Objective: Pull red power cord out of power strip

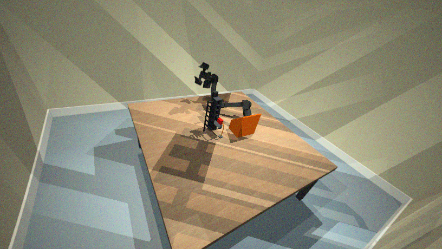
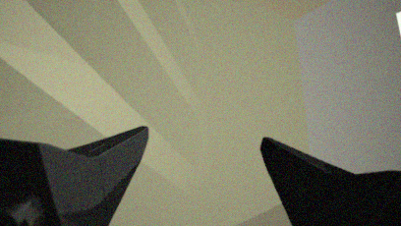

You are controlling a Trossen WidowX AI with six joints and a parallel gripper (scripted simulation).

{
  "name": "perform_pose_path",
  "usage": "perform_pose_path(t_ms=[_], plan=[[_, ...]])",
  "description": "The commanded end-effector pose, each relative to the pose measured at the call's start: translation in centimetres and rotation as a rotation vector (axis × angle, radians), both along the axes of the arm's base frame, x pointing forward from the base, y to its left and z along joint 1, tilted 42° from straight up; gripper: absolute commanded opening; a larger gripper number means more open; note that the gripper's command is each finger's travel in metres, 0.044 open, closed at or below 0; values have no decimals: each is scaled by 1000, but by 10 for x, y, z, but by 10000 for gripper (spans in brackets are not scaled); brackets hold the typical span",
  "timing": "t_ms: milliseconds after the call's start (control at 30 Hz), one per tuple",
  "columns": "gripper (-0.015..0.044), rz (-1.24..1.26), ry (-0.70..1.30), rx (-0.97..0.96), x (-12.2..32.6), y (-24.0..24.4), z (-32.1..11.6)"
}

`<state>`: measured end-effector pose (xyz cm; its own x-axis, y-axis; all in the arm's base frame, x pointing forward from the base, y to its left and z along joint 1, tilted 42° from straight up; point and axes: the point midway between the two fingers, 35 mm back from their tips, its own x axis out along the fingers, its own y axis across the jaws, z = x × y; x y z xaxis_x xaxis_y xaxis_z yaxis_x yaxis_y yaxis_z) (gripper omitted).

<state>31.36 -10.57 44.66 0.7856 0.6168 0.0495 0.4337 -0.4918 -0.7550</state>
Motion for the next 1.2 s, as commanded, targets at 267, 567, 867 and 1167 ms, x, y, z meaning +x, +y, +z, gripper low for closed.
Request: perform_pose_path(t_ms=[267, 567, 867, 1167], plan=[[164, -269, -411, -427, -68, 10, 74], [160, -486, -652, -737, -121, 35, 116], [160, -643, -910, -1170, -165, 94, 143], [160, -735, -1281, -1869, -192, 205, 140]])
